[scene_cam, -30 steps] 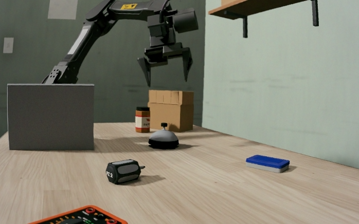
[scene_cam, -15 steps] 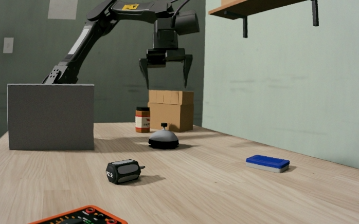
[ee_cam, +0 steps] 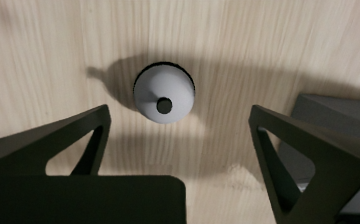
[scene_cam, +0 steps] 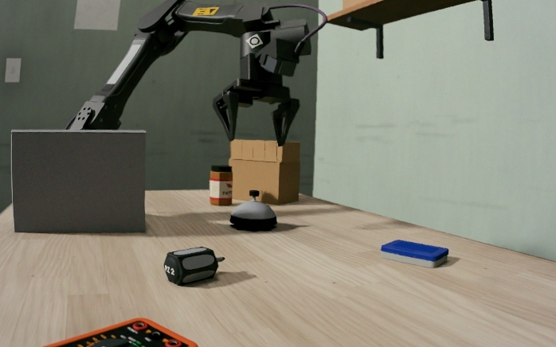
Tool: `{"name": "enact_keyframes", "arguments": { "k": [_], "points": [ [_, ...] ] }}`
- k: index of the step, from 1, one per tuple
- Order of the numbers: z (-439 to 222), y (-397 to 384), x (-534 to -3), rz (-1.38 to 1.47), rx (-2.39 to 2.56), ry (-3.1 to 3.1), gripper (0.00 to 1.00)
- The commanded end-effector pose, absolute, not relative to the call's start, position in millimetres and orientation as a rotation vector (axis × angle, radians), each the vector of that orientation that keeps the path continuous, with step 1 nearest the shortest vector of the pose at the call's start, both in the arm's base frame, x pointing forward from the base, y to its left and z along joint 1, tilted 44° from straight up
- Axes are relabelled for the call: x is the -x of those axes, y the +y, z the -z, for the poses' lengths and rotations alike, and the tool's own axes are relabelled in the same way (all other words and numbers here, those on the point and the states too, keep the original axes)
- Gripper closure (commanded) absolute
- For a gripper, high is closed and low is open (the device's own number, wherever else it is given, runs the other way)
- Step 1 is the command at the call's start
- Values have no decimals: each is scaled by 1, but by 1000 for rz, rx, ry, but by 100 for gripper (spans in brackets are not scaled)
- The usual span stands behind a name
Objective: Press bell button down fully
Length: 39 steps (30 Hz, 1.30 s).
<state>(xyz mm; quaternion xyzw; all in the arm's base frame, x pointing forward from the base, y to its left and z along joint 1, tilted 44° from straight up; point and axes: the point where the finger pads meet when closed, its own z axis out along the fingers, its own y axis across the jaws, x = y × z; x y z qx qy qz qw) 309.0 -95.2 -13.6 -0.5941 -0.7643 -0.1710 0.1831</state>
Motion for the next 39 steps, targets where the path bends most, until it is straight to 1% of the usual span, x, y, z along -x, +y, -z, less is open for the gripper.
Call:
{"name": "enact_keyframes", "arguments": {
  "k": [1, 3, 6, 8, 11, 13, 16, 20, 22, 31, 39],
  "points": [
    [9, -99, -312, 581, 1498, -2273, 0],
    [9, -99, -312, 581, 1498, -2273, 0],
    [8, -94, -312, 671, 1307, -2385, 0],
    [8, -94, -312, 671, 1307, -2385, 0],
    [8, -89, -313, 761, 1118, -2482, 0],
    [8, -89, -313, 761, 1118, -2482, 0],
    [8, -84, -314, 845, 937, -2563, 0],
    [8, -84, -314, 845, 937, -2563, 0],
    [7, -80, -314, 921, 772, -2628, 0],
    [6, -74, -316, 1056, 471, -2728, 0],
    [5, -71, -317, 1107, 353, -2761, 0]
  ]
}}
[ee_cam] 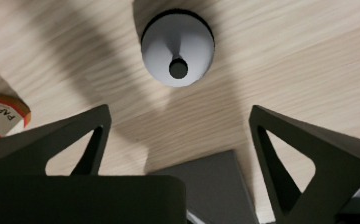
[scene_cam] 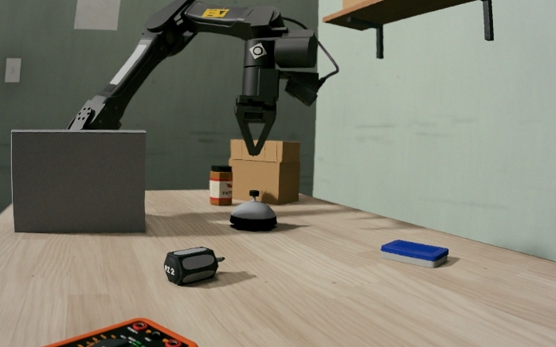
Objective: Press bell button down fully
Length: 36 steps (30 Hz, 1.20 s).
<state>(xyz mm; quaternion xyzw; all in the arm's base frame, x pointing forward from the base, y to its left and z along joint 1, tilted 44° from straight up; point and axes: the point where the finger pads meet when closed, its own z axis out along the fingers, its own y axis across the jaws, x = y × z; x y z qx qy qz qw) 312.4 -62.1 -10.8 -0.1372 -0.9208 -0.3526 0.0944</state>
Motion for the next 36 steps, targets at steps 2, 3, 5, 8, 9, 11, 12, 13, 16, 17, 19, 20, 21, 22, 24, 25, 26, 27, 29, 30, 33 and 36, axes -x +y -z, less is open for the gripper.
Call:
{"name": "enact_keyframes", "arguments": {
  "k": [2, 3, 5, 8, 9, 11, 12, 13, 16, 17, 19, 20, 21, 22, 24, 25, 26, 27, 29, 30, 33, 36],
  "points": [
    [5, -71, -317, 1110, 344, -2765, 0],
    [2, -72, -318, 1107, 340, -2776, 0],
    [1, -72, -318, 1106, 340, -2778, 0],
    [1, -72, -318, 1106, 340, -2778, 0],
    [1, -72, -318, 1106, 340, -2778, 0],
    [1, -72, -318, 1106, 340, -2778, 100],
    [1, -72, -318, 1106, 340, -2777, 100],
    [1, -72, -318, 1106, 340, -2777, 100],
    [1, -72, -318, 1106, 340, -2777, 100],
    [1, -72, -318, 1106, 340, -2777, 100],
    [1, -72, -318, 1106, 340, -2777, 100],
    [1, -72, -318, 1106, 340, -2777, 100],
    [1, -72, -318, 1106, 340, -2777, 100],
    [1, -72, -318, 1106, 340, -2777, 100],
    [1, -72, -318, 1106, 340, -2777, 100],
    [1, -72, -318, 1106, 341, -2777, 100],
    [1, -72, -318, 1106, 341, -2777, 100],
    [1, -72, -318, 1106, 341, -2777, 100],
    [1, -72, -318, 1106, 341, -2777, 100],
    [1, -72, -318, 1106, 341, -2777, 100],
    [1, -72, -318, 1106, 341, -2777, 100],
    [1, -72, -318, 1106, 341, -2777, 100]
  ]
}}
